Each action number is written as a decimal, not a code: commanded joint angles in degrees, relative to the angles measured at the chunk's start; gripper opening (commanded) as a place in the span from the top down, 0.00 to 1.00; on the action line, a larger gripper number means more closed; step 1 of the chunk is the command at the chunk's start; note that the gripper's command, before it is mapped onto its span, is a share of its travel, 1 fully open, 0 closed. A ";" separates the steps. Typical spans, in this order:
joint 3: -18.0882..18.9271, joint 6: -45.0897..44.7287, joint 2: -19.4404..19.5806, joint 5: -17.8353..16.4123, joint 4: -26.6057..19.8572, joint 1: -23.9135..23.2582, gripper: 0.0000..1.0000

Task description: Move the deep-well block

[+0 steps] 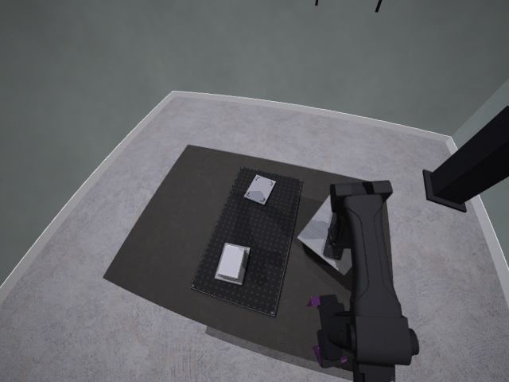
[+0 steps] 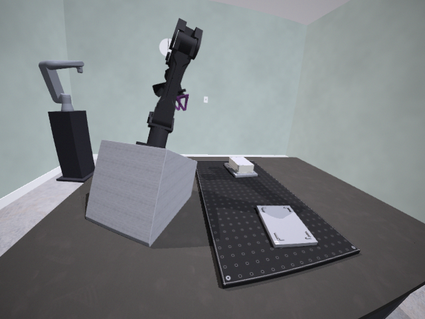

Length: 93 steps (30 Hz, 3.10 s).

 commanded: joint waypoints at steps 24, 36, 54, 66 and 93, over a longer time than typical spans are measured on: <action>1.27 3.90 4.20 -6.33 3.35 -10.34 0.00; 2.87 10.64 10.37 -14.76 6.78 -23.50 0.00; 3.27 16.87 17.76 -25.65 13.44 -41.29 0.00; 3.30 19.08 22.66 -32.35 18.23 -52.90 0.00; 3.76 24.97 31.43 -44.55 26.07 -73.36 0.00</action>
